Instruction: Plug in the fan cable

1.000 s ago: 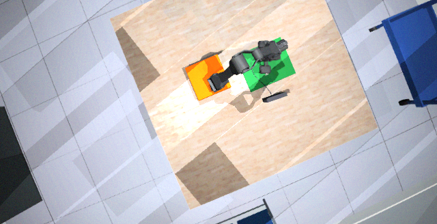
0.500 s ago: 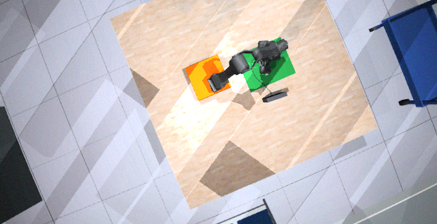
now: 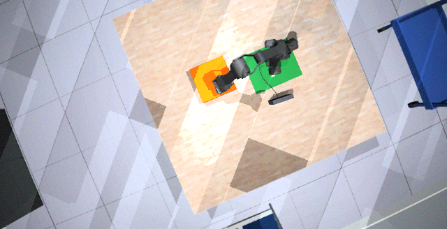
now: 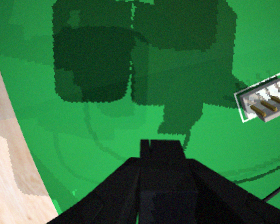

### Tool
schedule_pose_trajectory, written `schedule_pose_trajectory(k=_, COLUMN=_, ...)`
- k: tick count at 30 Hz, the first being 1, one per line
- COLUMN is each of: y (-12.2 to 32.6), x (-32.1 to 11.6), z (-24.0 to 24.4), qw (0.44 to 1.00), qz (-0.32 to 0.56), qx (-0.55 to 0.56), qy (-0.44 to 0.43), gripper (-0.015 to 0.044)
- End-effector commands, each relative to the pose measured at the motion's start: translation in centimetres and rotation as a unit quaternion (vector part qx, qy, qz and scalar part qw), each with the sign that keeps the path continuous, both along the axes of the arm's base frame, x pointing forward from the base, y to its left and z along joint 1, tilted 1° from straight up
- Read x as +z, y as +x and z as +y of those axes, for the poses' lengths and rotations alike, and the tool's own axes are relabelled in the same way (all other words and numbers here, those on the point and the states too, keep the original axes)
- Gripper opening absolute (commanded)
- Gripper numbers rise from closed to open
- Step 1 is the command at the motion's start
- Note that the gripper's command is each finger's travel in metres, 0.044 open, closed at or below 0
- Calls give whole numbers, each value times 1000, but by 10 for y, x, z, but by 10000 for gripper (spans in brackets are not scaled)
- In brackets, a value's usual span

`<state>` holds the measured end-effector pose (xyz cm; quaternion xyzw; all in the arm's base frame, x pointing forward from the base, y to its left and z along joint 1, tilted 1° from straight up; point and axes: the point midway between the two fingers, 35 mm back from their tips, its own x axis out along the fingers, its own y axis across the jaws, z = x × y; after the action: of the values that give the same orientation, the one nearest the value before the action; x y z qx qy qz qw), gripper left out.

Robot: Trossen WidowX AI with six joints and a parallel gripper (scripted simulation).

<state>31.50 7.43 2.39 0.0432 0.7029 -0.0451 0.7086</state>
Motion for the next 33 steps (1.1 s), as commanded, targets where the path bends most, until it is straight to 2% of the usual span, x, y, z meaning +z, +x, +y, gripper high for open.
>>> schedule_pose_trajectory(k=1, y=2, x=2, z=-4, qw=998, qz=-1, qx=55, qy=2, gripper=0)
schedule_pose_trajectory(k=17, y=5, x=2, z=-24, qw=945, qz=0, qx=326, qy=-2, gripper=0)
schedule_pose_trajectory(k=33, y=8, x=1, z=-45, qw=820, qz=1, qx=572, qy=-5, gripper=0)
